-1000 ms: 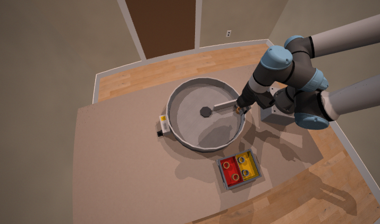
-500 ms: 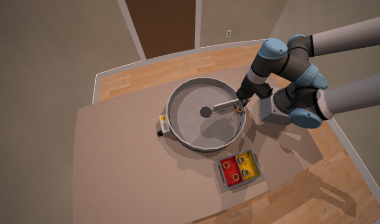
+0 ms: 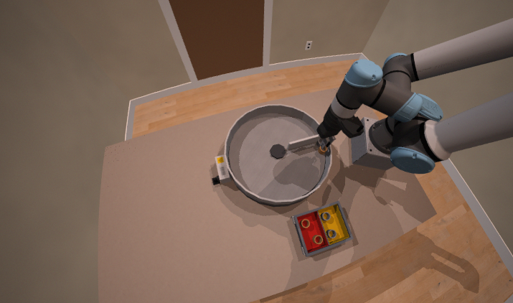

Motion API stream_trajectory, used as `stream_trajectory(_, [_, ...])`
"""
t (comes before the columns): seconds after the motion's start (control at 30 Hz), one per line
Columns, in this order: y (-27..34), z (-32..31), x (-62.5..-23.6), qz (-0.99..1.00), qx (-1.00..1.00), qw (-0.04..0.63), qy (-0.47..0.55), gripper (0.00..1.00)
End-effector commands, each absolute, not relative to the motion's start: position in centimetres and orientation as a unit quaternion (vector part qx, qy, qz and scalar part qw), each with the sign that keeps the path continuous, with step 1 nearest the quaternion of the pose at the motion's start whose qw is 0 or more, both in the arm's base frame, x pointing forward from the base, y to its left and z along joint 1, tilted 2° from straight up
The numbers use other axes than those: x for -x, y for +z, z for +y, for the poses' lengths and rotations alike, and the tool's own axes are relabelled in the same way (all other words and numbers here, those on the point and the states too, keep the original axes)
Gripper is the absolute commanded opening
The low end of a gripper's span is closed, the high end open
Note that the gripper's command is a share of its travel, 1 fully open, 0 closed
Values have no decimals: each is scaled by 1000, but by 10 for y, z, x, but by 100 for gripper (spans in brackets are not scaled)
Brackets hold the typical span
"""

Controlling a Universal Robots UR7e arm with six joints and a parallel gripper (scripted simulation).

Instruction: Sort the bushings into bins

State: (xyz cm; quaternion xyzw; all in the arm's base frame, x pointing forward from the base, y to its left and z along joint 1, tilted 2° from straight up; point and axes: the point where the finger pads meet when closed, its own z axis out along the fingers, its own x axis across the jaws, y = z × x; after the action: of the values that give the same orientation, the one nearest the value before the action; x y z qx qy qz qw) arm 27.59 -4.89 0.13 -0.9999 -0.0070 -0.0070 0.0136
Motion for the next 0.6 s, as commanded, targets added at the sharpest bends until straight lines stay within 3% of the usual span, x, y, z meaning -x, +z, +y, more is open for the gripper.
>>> stream_trajectory(0.0, [-6, -50, -277, -7, 1000, 13, -8, 40])
stream_trajectory(0.57, [-21, -50, -277, -7, 1000, 13, -8, 40])
